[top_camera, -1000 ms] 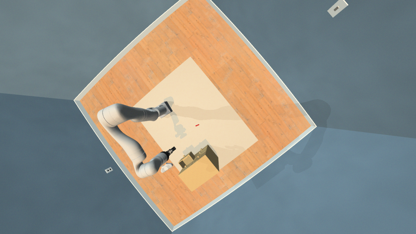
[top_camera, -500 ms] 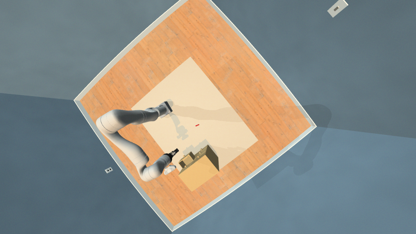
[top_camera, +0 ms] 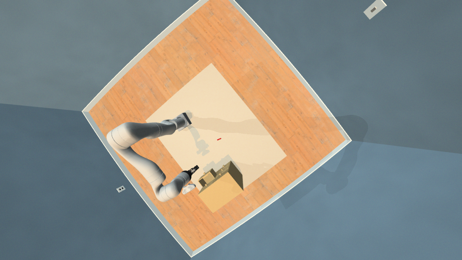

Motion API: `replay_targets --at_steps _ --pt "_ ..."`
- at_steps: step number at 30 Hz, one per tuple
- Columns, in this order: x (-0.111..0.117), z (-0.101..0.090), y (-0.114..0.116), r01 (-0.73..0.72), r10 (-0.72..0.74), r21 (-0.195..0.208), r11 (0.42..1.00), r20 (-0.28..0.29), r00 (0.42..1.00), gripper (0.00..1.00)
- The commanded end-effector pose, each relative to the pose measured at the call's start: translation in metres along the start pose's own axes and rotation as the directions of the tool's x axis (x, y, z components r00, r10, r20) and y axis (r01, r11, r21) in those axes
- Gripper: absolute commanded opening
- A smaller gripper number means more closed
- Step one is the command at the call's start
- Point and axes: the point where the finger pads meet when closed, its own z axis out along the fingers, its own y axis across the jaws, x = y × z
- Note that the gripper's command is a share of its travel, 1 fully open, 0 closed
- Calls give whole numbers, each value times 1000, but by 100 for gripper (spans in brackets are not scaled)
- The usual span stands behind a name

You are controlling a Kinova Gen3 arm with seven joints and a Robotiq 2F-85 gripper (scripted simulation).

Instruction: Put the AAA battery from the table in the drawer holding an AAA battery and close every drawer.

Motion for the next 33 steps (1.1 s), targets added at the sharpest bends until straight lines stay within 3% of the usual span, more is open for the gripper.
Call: replay_targets --at_steps 1,33 --pt "3 1 2 -8 8 -5 1000 -4 1000 100" --pt "27 26 1 -222 222 -7 975 -23 975 100"
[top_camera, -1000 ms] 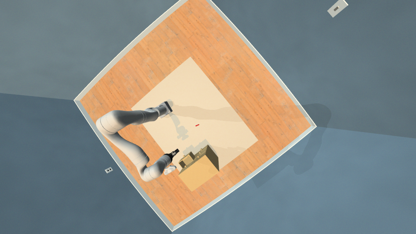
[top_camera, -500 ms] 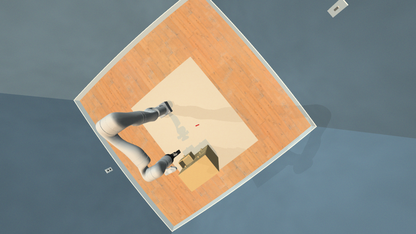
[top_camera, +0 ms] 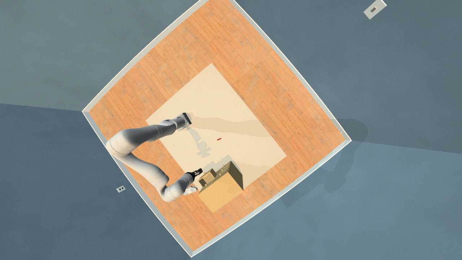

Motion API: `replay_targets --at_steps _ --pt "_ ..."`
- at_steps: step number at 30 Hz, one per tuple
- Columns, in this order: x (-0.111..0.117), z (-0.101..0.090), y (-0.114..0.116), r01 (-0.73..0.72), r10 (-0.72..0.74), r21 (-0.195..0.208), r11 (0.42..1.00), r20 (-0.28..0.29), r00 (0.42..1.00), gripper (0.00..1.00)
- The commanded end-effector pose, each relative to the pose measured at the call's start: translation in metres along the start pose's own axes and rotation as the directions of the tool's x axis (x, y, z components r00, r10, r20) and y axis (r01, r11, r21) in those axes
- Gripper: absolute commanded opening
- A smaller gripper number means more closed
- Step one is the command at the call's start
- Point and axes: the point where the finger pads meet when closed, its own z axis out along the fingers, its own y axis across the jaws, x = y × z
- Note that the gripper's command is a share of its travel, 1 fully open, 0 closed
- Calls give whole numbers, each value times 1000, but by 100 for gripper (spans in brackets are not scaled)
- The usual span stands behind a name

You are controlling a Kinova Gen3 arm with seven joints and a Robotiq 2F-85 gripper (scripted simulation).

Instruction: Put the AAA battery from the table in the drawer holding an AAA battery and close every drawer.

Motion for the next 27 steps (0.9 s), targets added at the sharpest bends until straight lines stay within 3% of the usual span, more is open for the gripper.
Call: replay_targets --at_steps 1,27 --pt "4 6 -1 -30 30 -1 1000 1 1000 100" --pt "33 36 -11 -293 293 4 956 -21 956 100"
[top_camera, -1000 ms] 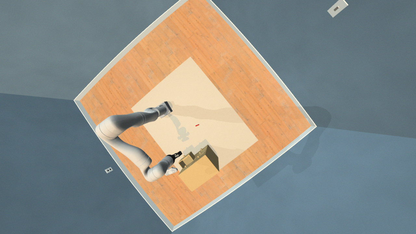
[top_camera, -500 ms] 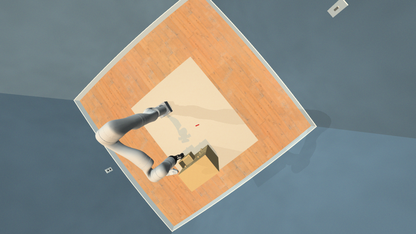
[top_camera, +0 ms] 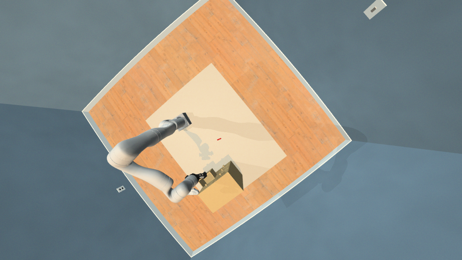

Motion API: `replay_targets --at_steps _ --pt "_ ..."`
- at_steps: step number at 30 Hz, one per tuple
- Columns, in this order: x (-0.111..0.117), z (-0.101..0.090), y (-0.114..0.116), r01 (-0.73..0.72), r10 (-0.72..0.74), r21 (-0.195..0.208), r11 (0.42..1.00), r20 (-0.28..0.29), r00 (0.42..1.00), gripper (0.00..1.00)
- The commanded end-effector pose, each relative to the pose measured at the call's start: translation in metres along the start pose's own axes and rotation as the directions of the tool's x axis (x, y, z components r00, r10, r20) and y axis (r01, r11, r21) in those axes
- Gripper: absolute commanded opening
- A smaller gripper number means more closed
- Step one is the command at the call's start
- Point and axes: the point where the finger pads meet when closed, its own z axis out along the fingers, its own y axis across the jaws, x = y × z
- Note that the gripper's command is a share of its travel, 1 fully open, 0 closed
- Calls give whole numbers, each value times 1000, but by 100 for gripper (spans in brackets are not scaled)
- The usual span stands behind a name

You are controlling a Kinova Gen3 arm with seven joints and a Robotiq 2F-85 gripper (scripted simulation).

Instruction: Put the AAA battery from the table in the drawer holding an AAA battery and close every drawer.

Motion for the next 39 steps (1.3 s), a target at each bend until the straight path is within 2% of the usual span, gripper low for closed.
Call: replay_targets --at_steps 1,25,39 --pt "5 6 -7 -29 29 5 1000 -2 1000 100" --pt "26 32 -21 -247 247 4 969 -23 969 100" --pt "33 41 -25 -324 324 4 946 -30 946 100"
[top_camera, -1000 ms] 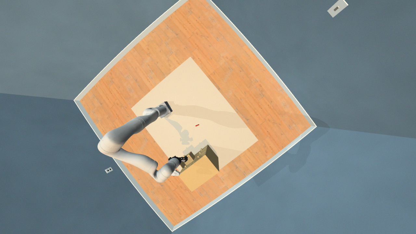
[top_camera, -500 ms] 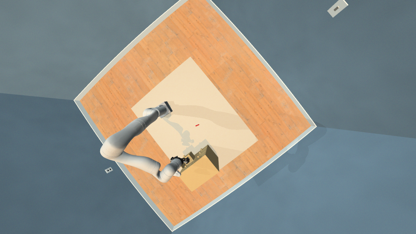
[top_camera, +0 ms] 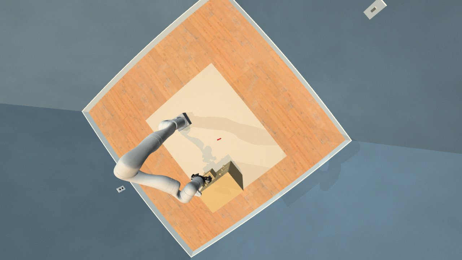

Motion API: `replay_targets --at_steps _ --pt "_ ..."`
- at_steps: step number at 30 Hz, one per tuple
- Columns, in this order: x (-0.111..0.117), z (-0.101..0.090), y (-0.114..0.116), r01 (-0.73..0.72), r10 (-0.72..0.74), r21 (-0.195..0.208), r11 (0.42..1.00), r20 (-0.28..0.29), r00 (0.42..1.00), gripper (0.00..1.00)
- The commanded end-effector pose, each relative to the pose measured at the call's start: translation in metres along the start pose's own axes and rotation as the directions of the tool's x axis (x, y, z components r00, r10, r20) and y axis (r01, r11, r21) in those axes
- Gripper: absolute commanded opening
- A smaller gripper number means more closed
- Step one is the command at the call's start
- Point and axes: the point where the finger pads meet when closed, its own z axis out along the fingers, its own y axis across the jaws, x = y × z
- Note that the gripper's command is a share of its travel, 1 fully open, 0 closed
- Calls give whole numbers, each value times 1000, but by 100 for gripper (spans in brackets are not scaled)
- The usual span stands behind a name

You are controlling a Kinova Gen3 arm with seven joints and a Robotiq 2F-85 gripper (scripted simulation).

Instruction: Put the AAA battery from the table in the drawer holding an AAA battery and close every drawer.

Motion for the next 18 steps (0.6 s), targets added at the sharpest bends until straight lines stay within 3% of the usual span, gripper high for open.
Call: replay_targets --at_steps 1,18 --pt "3 3 -5 -14 14 4 1000 -5 1000 100" --pt "5 7 -8 -51 51 4 999 -8 999 100"
